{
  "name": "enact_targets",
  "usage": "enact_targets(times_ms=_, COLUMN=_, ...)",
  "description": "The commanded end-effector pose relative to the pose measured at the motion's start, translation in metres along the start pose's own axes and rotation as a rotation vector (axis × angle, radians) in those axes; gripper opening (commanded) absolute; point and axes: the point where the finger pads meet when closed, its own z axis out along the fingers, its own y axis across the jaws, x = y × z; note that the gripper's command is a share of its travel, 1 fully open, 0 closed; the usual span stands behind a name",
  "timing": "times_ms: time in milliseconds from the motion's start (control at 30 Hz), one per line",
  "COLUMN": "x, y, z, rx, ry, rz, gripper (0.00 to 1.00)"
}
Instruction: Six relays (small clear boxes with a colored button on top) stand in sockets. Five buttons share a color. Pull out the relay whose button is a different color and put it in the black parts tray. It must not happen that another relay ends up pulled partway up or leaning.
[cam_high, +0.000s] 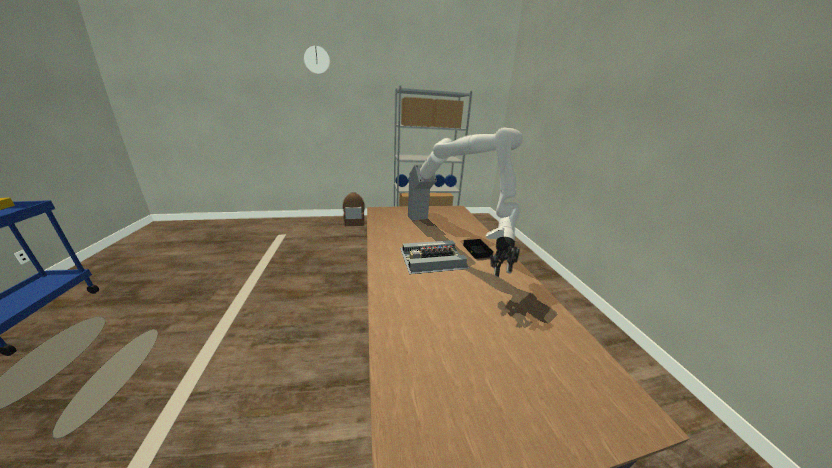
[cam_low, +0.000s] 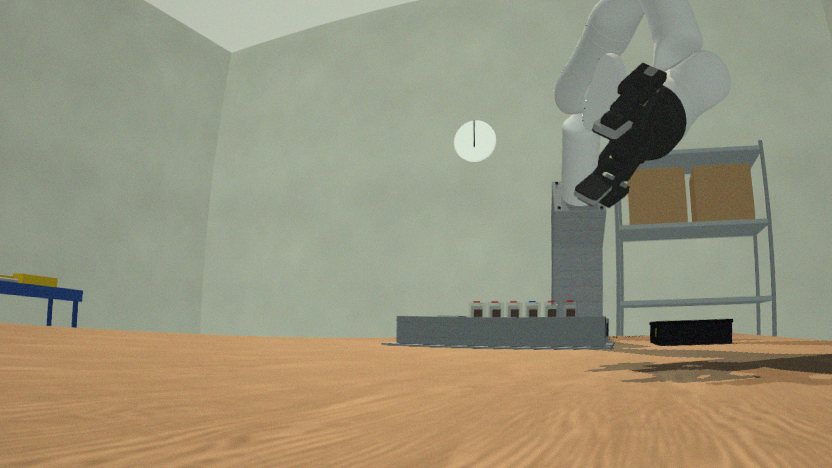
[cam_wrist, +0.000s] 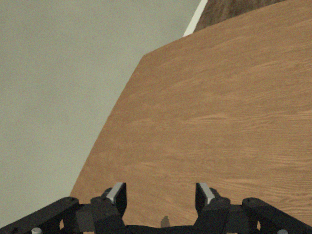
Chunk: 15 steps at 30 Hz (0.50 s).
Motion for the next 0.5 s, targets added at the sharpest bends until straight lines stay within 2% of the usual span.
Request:
enact_targets(times_ms=0, x=0.007, y=0.005, z=-0.002, rx=-0.012, ry=-0.017, rz=0.010, gripper=0.61)
enact_targets(times_ms=67, x=0.007, y=0.005, z=-0.002, rx=-0.012, ry=-0.017, rz=0.010, gripper=0.61)
enact_targets(times_ms=467, x=-0.002, y=0.044, z=-0.020, rx=-0.089, ry=-0.148, rz=0.049, gripper=0.61)
